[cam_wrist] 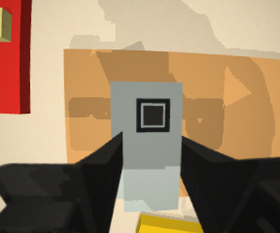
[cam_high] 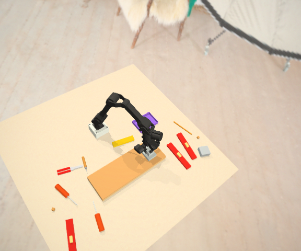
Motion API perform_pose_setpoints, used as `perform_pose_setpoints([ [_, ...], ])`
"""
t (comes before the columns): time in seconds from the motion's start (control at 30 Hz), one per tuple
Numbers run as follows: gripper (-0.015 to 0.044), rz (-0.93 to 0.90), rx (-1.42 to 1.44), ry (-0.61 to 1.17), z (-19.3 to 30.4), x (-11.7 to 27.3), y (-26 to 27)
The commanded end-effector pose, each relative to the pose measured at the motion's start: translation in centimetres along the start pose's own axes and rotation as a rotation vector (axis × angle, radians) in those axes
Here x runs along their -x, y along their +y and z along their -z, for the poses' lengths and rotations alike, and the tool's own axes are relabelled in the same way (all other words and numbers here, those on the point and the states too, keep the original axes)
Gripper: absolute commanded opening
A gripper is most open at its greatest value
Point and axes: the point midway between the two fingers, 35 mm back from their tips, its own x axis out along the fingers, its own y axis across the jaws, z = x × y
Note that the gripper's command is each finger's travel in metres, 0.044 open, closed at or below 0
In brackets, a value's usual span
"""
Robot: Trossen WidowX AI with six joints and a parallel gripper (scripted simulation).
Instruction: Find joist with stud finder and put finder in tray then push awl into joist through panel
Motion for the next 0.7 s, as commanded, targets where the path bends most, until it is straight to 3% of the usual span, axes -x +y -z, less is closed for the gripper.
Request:
perform_pose_setpoints([
  [0.0, 0.0000, 0.009, -0.005, -0.002, 0.0, 0.0, -1.7],
  [0.67, 0.0000, 0.013, -0.004, -0.002, 0.0, 0.0, -6.8],
])
